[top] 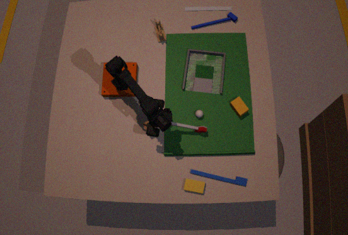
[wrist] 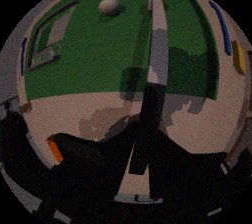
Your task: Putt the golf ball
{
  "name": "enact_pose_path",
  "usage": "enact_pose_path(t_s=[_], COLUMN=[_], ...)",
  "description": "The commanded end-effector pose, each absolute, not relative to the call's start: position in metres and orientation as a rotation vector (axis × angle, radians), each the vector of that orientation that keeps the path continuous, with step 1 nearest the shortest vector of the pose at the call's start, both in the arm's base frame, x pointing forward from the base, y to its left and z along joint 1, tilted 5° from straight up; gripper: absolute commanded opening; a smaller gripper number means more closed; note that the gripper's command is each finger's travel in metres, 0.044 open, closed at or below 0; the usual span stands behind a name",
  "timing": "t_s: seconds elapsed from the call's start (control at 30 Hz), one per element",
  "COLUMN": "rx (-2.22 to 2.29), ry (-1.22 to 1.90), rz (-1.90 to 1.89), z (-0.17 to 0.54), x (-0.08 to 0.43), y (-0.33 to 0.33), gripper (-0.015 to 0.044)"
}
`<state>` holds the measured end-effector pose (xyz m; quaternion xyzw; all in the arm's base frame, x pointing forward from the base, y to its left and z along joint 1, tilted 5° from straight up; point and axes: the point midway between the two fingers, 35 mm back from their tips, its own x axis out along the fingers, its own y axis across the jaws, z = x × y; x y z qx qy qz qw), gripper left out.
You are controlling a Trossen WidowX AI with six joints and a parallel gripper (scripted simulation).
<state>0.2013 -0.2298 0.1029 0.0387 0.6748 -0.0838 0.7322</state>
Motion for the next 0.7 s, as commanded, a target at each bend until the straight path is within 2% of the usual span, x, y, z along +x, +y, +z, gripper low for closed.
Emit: enact_pose_path(t_s=[0.0,0.3,0.67], rx=[0.086,0.086,0.086], ry=[1.485,1.479,1.478], rz=[-0.182,-0.177,-0.177], z=[0.102,0.096,0.121], x=[0.209,0.225,0.224], y=[-0.211,-0.099,-0.096], gripper=[0.0,0.0,0.0])
